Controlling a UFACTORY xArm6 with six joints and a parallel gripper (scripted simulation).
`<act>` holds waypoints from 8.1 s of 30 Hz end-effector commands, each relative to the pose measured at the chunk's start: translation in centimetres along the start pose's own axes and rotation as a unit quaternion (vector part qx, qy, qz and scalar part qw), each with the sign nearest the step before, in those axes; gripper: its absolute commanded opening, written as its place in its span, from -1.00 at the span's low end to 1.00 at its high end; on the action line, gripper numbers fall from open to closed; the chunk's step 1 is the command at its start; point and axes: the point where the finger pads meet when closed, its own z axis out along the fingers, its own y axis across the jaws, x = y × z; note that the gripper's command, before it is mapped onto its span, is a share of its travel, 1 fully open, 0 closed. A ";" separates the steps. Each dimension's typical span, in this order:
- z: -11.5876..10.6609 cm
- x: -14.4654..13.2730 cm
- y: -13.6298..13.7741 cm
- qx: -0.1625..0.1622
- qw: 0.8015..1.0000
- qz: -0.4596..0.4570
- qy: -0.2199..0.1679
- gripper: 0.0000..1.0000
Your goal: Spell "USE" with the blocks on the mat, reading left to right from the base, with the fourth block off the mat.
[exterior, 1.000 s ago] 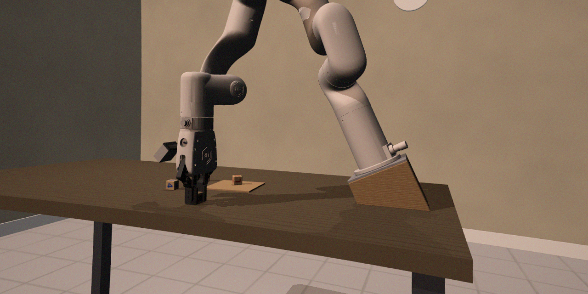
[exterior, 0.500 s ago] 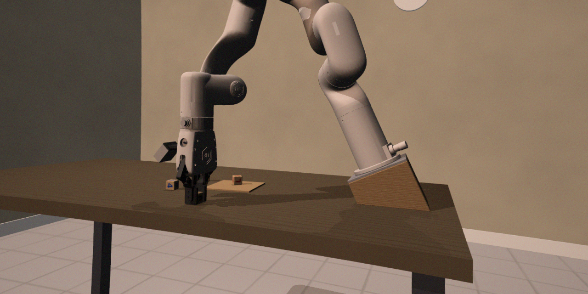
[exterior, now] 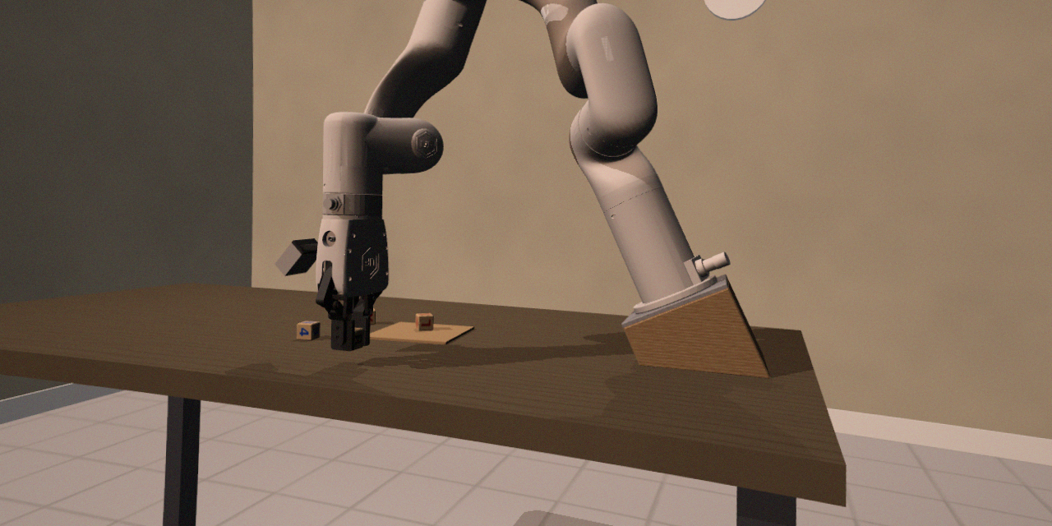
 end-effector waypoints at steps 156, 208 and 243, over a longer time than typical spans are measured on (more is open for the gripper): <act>1.5 -0.7 0.0 0.005 0.874 -0.007 0.485 -0.57; 1.5 -0.7 0.0 0.005 0.874 -0.007 0.485 -0.16; -1.8 -0.7 0.0 0.005 0.874 -0.007 0.485 -0.16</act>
